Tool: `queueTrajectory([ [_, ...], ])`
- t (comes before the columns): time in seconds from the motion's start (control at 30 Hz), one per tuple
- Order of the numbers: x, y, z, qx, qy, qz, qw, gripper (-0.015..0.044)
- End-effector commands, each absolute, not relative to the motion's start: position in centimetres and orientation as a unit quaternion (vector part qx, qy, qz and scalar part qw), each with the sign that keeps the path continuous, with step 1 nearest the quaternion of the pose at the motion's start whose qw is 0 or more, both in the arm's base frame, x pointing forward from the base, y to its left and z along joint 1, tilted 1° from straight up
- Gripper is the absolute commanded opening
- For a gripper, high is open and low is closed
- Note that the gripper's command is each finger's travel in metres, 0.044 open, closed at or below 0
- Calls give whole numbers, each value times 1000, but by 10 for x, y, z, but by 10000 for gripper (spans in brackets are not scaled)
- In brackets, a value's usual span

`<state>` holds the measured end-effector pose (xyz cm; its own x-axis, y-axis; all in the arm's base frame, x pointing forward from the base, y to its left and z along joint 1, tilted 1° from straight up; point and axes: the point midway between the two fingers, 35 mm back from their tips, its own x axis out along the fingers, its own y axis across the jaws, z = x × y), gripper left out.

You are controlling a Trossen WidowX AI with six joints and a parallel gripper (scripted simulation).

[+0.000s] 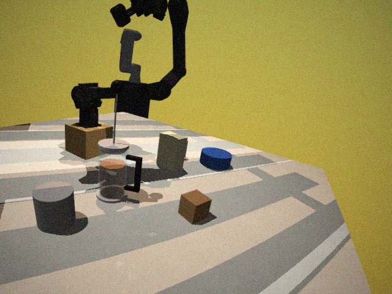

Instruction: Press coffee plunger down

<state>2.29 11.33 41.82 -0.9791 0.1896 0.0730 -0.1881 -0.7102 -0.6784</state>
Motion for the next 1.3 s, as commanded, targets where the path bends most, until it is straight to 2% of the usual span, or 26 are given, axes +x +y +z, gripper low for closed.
queueTrajectory([
  [0.0, 22, 112, 419, 0, -366, 925, 100, 426],
  [0.17, -9, 97, 420, 11, -362, 932, 21, 440],
  [0.43, -70, 25, 416, 42, -342, 915, -208, 440],
  [0.67, -79, -56, 407, 67, -303, 854, -417, 440],
  [0.93, -35, -138, 384, 64, -269, 736, -618, 440],
  [1.27, 81, -183, 336, 30, -247, 526, -813, 440],
])
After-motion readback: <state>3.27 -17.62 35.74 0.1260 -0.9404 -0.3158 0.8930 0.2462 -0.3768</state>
